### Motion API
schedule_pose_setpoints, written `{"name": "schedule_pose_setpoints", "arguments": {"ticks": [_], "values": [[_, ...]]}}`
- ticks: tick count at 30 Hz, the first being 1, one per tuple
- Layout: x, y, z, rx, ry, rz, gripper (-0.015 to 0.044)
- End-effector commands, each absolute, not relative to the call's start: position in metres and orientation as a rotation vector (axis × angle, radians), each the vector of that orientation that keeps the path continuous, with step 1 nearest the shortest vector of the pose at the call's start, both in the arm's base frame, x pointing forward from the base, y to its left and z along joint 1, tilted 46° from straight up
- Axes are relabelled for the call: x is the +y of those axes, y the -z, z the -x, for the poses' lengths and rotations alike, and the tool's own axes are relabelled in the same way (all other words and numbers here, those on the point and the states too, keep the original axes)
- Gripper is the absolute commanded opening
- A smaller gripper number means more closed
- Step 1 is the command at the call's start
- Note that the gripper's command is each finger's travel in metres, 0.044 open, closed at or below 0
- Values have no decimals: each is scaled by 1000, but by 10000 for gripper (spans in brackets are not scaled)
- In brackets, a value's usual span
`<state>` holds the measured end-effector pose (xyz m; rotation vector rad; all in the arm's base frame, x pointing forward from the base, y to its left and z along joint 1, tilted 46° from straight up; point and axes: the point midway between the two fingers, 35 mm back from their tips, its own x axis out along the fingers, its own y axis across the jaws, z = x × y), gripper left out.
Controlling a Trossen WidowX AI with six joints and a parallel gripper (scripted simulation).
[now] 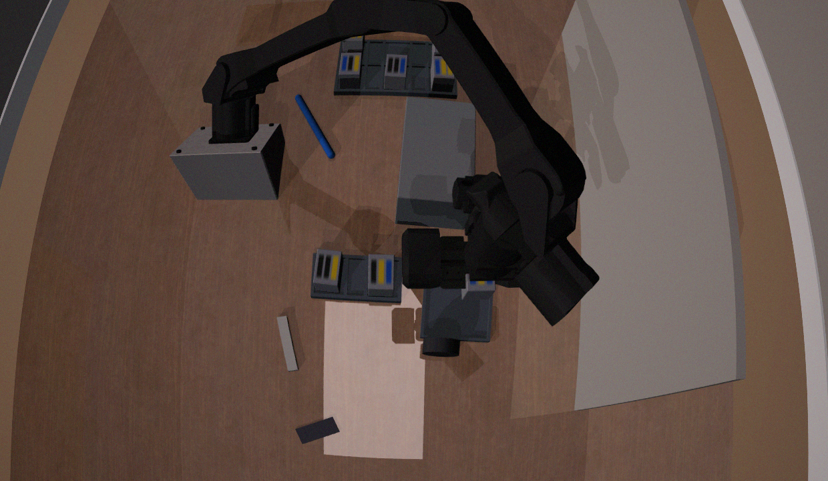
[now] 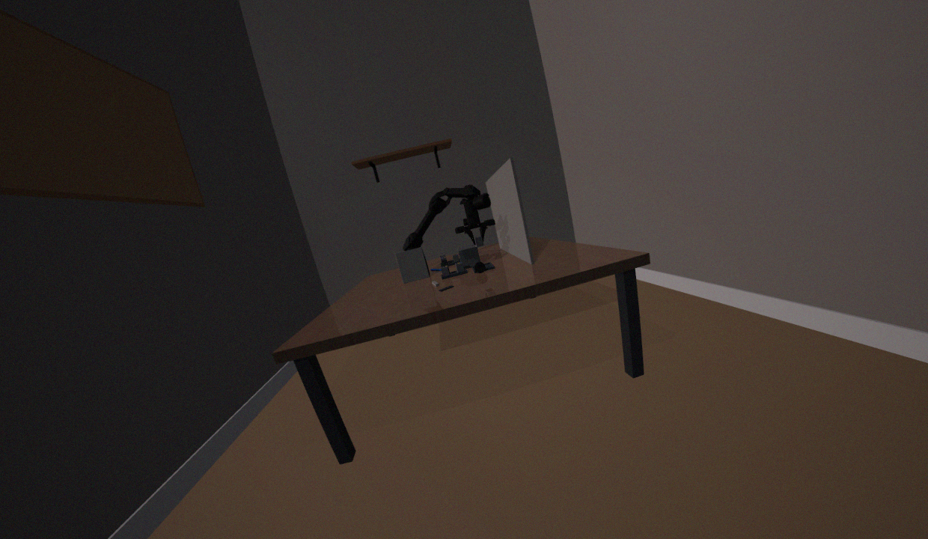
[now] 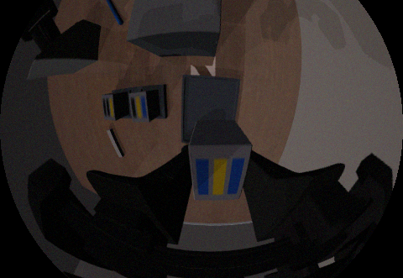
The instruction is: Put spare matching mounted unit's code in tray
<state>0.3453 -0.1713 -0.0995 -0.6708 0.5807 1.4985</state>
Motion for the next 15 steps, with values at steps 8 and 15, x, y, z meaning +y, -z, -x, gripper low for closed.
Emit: {"name": "schedule_pose_setpoints", "arguments": {"ticks": [8,15], "values": [[-165,106,-347,579,-1493,669,0],[-161,111,-347,579,-1493,669,0]]}}
